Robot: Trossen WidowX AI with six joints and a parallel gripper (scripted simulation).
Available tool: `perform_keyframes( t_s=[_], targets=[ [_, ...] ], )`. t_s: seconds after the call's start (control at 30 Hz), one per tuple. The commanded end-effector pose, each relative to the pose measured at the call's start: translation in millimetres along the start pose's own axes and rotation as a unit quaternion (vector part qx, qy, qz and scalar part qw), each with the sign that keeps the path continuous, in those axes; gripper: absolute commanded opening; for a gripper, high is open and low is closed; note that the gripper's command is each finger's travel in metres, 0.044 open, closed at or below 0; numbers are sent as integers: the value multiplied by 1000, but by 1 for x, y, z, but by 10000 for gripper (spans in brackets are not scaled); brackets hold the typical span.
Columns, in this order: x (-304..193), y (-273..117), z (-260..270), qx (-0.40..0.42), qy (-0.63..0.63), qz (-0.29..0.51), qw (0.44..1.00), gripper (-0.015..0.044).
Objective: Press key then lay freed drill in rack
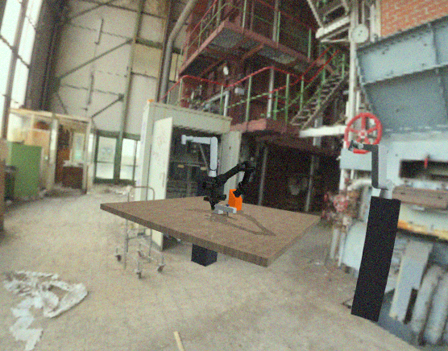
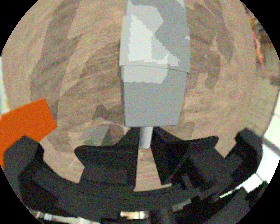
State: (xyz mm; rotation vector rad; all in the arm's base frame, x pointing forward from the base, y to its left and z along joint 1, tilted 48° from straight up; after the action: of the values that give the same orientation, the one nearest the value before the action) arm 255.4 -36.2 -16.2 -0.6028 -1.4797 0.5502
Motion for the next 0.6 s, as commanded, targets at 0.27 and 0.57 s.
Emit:
perform_keyframes(
  t_s=[0.27, 0.57],
  targets=[
    [-5, 0, 1, -1, 1, -2, 1000, 0],
    [-16, 0, 2, -1, 1, -2, 1000, 0]
  ],
)
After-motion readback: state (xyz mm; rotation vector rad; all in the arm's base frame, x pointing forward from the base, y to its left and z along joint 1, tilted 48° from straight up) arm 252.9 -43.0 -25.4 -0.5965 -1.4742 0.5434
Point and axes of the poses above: the point midway between the two fingers, 35 mm back from their tips, its own y axis out along the fingers, its own z axis across the jaws, x = y × z, the point moved 9 cm from there along -y, back along the fingers, and after that the axes turned 7 degrees about -y, right-handed, at the moved point
